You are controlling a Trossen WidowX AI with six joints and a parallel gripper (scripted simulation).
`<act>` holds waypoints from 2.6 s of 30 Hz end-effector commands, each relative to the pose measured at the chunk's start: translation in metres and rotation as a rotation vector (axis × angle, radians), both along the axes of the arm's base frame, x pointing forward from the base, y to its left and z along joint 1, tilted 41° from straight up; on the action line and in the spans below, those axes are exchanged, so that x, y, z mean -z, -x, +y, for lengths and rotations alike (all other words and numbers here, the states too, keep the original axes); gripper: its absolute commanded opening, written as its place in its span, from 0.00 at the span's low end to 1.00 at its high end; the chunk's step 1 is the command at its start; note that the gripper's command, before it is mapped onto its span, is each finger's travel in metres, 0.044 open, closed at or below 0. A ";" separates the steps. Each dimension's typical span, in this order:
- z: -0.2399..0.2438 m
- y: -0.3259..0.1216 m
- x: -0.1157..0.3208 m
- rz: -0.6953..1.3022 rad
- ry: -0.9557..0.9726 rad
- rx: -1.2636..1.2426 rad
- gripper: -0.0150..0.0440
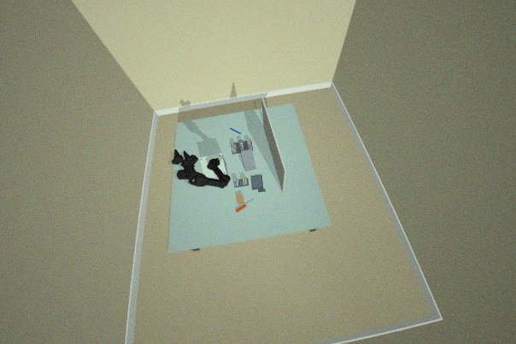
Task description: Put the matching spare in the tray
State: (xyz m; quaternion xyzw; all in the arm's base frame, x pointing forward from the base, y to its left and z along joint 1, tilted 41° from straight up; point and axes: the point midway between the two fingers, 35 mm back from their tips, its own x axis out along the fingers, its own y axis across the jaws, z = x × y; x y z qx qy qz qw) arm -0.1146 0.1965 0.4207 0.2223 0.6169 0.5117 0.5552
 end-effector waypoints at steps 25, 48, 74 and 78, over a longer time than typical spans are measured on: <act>0.110 -0.118 0.090 -0.483 0.344 0.394 1.00; 0.012 -0.423 0.258 -0.586 1.353 0.645 1.00; -0.158 -0.487 0.344 -0.227 1.804 0.475 1.00; -0.158 -0.487 0.344 -0.227 1.804 0.475 1.00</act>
